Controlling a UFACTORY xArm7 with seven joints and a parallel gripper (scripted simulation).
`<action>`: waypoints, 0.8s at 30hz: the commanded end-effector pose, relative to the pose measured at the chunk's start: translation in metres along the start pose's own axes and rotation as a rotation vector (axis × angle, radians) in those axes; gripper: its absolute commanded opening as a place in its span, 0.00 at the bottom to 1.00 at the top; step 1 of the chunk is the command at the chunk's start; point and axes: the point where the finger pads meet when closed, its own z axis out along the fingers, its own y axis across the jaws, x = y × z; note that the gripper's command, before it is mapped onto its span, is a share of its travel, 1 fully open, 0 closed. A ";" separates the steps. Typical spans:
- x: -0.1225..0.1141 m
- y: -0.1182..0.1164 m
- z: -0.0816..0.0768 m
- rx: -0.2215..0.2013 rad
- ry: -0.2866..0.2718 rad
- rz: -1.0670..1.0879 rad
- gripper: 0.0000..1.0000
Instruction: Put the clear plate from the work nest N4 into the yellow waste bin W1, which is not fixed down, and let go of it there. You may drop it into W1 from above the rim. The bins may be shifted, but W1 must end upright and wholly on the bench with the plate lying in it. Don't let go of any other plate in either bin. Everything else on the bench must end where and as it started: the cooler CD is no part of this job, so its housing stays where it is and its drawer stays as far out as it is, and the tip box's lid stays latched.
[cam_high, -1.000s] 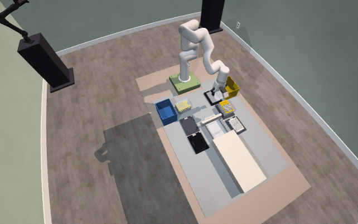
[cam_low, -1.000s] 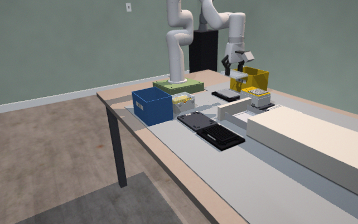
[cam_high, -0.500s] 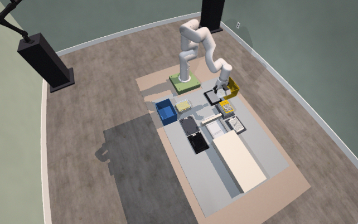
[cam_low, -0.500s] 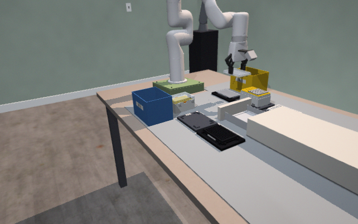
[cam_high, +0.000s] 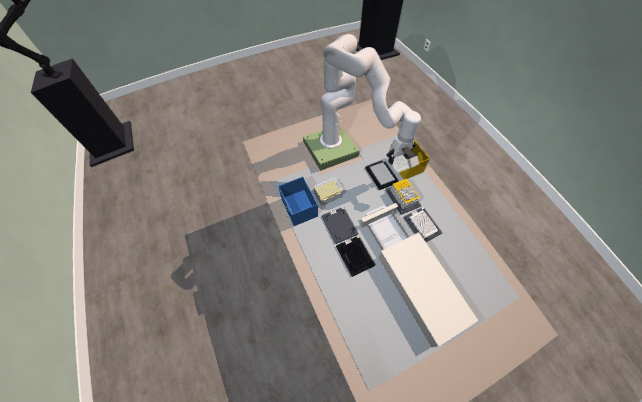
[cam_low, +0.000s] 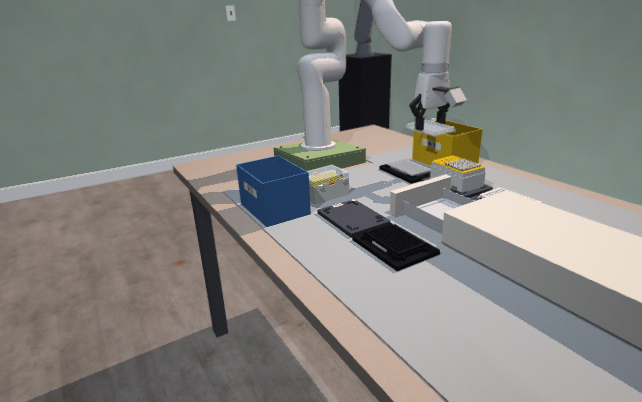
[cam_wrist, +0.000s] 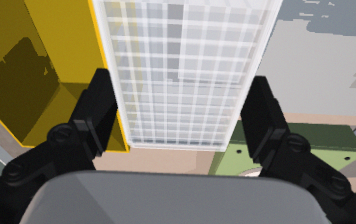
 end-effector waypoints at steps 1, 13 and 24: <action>-0.002 -0.012 -0.001 0.001 0.004 0.000 0.00; -0.011 -0.037 -0.001 0.001 0.004 0.000 0.00; -0.019 -0.060 -0.001 0.002 0.004 0.000 0.00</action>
